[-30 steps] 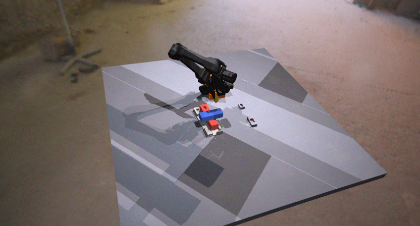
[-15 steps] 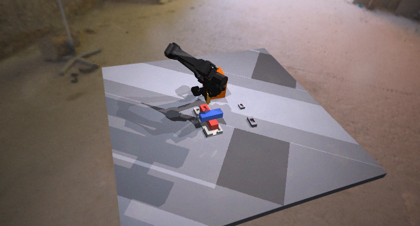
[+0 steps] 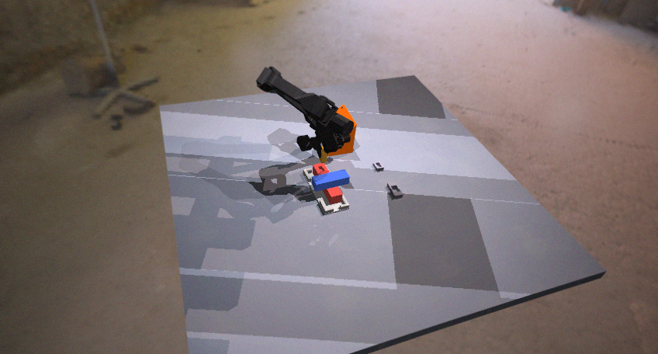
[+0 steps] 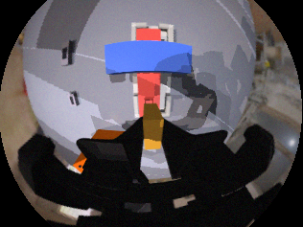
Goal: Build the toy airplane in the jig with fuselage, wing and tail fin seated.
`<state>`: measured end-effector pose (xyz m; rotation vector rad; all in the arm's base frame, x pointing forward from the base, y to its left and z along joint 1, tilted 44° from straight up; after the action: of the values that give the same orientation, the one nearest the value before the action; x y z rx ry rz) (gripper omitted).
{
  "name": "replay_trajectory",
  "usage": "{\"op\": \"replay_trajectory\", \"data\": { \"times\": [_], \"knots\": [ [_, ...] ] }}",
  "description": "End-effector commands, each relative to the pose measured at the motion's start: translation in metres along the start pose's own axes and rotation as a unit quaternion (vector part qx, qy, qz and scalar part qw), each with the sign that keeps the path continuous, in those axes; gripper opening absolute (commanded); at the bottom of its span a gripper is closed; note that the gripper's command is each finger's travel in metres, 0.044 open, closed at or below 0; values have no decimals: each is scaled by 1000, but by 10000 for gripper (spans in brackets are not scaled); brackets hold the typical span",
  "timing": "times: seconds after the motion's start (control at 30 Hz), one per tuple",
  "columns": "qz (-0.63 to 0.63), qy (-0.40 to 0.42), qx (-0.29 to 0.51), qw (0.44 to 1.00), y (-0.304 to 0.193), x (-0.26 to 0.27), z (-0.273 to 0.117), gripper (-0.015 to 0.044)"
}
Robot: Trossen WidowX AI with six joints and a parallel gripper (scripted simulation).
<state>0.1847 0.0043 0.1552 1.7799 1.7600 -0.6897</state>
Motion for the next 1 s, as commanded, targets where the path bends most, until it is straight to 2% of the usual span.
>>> {"op": "replay_trajectory", "data": {
  "times": [0.0,0.6,0.97],
  "knots": [
    [-3,-2,1,1000,-1,-1,1,67],
    [-3,-2,1,1000,-2,-1,1,67],
    [-3,-1,1,1000,-1,-1,18,67]
  ]
}}
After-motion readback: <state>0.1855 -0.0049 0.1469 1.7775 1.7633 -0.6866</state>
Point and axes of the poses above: the point midway between the two fingers, 35 mm back from their tips, its own z axis out along the fingers, its own x axis across the jaws, y = z × x, the point moved 5 cm from there along -z, back along the fingers, and after that the axes turned 4 degrees about z, right-handed, at the moved point
